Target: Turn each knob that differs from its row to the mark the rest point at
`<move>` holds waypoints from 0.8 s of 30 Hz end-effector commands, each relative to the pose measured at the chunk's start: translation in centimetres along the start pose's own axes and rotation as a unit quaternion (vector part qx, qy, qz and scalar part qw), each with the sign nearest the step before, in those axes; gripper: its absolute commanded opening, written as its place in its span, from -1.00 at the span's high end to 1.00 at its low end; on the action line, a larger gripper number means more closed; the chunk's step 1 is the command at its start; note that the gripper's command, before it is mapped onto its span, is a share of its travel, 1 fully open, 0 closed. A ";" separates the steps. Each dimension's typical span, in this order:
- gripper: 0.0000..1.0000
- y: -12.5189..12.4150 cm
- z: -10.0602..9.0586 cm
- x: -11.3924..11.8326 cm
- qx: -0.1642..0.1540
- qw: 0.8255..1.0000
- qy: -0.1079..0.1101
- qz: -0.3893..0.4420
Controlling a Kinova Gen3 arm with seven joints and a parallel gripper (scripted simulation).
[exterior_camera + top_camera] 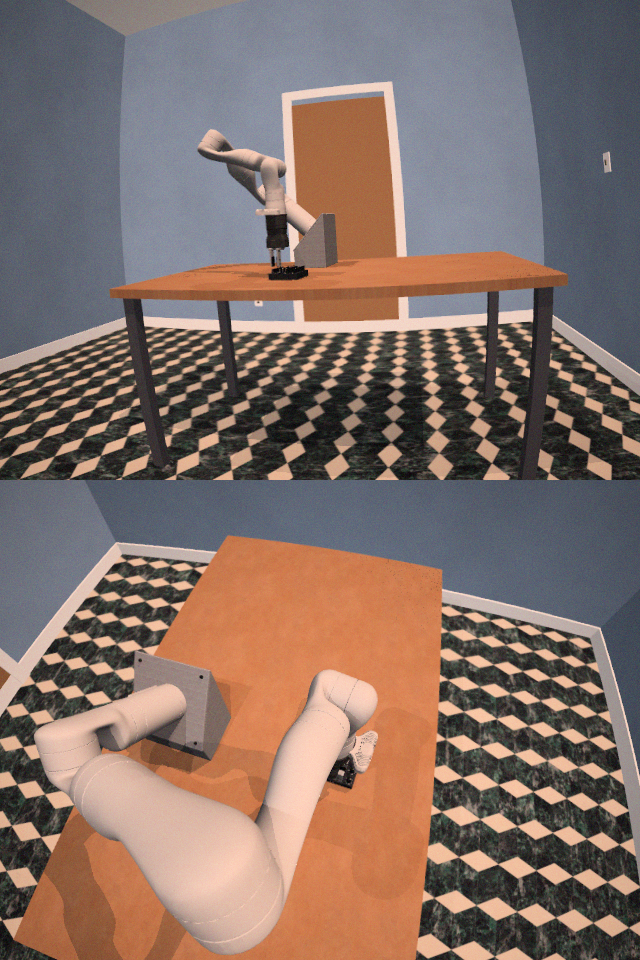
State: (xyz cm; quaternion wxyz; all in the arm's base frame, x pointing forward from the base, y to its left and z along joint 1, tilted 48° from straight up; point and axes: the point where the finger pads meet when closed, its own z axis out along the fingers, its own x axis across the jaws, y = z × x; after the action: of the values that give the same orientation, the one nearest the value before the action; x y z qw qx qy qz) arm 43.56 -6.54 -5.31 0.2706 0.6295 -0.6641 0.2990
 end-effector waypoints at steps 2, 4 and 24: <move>0.07 -0.1 -0.1 0.0 0.001 1.000 -0.001 0.000; 0.07 -0.1 -0.1 0.0 0.001 1.000 -0.001 0.000; 0.07 -0.1 0.7 0.0 0.001 1.000 -0.001 0.000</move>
State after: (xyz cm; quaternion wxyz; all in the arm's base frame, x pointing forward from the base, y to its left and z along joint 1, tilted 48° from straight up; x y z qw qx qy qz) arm 43.67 -6.94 -5.68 0.2692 0.6299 -0.6641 0.2997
